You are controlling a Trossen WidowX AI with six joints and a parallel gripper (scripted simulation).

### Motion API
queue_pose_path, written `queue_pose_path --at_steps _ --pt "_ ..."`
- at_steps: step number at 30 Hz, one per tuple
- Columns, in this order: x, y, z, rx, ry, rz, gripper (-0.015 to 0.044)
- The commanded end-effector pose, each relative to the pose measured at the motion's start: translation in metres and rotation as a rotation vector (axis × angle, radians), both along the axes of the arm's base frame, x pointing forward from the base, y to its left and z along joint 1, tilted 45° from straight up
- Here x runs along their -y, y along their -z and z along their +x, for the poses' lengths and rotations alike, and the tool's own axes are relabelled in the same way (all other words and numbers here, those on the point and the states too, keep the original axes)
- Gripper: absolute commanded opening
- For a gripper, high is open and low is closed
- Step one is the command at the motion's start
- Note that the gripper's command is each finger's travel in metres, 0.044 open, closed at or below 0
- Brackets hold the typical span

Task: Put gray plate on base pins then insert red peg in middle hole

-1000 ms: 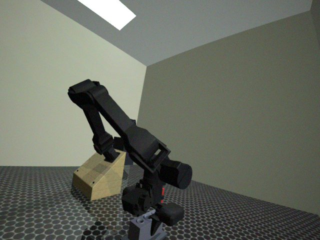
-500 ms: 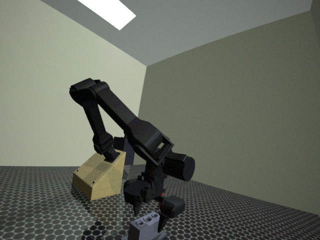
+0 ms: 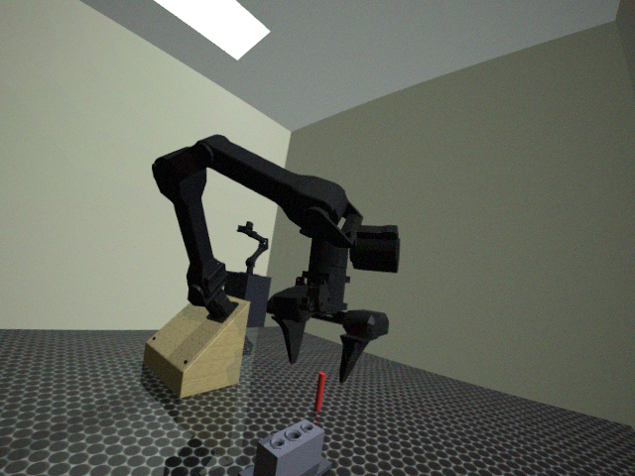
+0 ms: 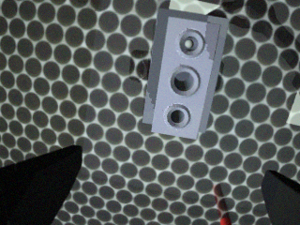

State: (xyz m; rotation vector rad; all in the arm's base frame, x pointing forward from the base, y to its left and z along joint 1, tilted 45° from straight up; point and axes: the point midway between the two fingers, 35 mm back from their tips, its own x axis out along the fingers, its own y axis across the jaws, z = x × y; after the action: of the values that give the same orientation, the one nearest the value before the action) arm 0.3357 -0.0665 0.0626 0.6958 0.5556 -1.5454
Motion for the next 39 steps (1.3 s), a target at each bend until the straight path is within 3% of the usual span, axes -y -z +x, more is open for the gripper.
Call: queue_pose_path --at_steps 1,10,39 --pt "-0.043 0.041 -0.014 -0.093 -0.081 0.024 0.0440" --pt "-0.117 0.118 -0.076 -0.279 -0.258 0.016 0.0440" --pt "-0.077 0.163 -0.076 -0.278 -0.258 0.015 0.0440"
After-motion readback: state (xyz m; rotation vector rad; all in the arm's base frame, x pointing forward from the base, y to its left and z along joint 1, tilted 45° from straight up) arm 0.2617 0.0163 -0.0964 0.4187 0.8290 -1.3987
